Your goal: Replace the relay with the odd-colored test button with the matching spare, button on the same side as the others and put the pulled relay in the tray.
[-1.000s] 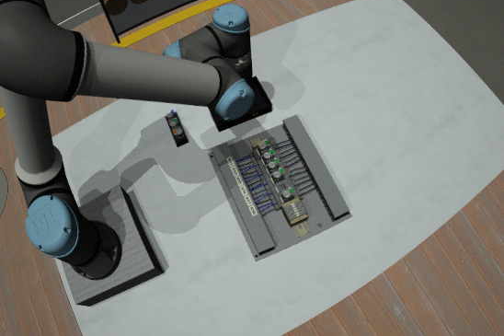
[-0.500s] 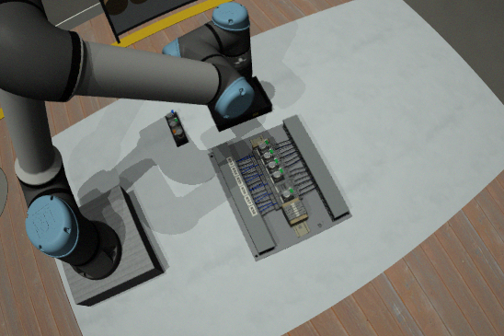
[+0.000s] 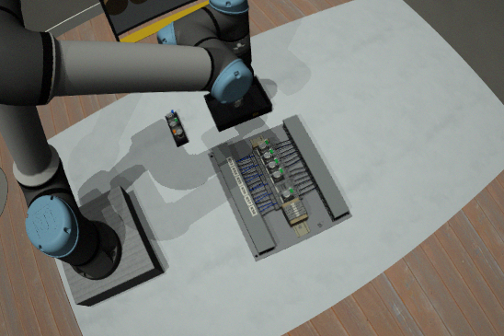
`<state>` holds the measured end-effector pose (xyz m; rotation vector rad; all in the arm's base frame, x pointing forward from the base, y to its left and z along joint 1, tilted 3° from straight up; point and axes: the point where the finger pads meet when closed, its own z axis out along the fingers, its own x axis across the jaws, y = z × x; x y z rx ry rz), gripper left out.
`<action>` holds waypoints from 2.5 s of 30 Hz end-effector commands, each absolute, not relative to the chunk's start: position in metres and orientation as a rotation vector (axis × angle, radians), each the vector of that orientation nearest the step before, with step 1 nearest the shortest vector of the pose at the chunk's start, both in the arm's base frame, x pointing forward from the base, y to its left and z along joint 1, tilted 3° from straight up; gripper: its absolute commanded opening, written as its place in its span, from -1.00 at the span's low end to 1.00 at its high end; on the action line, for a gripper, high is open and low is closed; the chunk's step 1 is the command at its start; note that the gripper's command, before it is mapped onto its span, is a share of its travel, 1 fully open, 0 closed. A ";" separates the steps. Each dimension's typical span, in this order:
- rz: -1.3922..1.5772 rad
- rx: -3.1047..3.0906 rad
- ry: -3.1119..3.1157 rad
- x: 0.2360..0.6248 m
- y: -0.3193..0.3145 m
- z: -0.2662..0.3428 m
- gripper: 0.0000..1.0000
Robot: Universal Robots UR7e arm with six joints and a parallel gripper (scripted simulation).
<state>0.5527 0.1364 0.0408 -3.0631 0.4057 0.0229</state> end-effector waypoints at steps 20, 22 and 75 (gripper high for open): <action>0.025 -3.070 0.347 0.498 0.147 0.062 1.00; 0.025 -3.070 0.347 0.498 0.147 0.062 1.00; 0.026 -3.070 0.347 0.351 0.178 0.088 1.00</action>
